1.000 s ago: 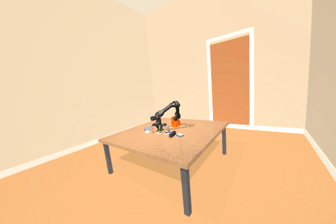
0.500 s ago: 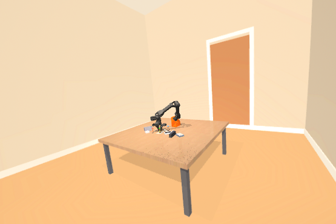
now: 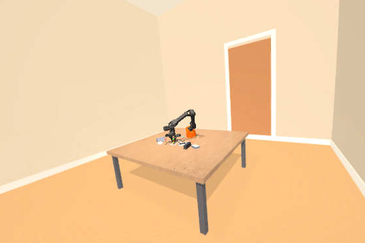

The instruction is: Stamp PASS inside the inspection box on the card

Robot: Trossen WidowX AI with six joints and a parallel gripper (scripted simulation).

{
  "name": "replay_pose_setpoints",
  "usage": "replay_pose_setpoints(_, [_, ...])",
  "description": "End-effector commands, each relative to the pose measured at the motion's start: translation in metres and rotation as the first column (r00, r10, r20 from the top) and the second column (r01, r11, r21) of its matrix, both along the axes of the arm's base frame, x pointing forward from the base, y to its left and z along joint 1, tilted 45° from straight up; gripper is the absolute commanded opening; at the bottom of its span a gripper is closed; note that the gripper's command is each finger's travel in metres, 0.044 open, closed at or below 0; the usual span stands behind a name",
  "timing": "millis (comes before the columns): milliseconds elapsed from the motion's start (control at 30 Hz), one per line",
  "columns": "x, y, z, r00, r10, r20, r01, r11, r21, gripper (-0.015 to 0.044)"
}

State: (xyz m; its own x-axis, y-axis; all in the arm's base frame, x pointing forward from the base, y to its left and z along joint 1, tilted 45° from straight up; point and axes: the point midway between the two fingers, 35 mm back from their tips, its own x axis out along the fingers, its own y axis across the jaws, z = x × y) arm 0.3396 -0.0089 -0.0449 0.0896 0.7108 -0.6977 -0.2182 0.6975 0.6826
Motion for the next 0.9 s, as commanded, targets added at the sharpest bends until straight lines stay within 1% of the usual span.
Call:
replay_pose_setpoints(0, [-0.0002,0.003,-0.003,1.0,0.004,-0.004,-0.003,1.0,0.005,0.0])
replay_pose_setpoints(867, [-0.0007,-0.0024,0.0023,1.0,0.003,-0.004,-0.003,1.0,0.005,0.0])
